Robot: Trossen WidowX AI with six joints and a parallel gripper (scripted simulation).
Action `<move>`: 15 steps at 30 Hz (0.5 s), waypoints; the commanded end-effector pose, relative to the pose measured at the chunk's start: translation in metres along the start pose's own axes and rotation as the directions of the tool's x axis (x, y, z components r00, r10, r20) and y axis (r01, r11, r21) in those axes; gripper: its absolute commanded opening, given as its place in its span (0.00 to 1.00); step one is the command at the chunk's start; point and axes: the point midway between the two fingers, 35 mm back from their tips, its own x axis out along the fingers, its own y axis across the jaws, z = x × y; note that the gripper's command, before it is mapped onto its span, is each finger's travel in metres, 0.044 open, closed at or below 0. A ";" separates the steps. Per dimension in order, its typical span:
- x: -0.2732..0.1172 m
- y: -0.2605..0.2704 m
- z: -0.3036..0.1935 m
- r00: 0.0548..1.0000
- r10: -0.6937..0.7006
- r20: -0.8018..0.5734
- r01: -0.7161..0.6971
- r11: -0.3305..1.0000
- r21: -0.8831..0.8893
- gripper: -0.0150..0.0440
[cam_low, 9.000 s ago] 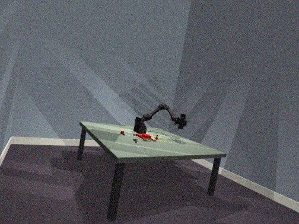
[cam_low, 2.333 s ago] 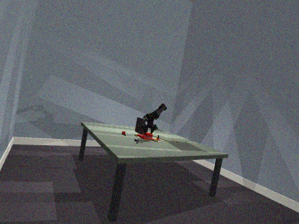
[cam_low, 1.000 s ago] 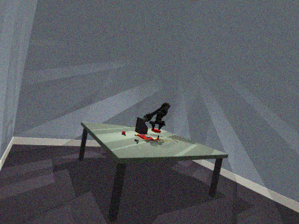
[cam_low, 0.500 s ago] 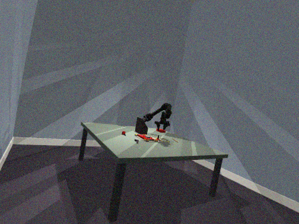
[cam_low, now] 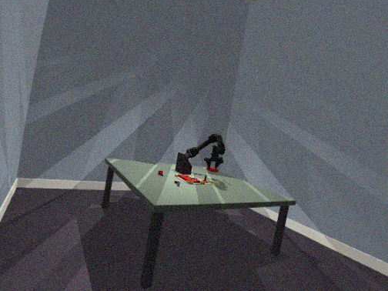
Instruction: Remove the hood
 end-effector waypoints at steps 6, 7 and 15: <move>0.004 0.003 -0.002 1.000 0.002 0.000 -0.002 1.000 0.007 0.25; 0.005 0.002 -0.002 1.000 0.002 0.000 -0.002 1.000 0.007 0.25; 0.013 0.002 -0.001 1.000 0.001 0.000 -0.001 1.000 0.007 0.25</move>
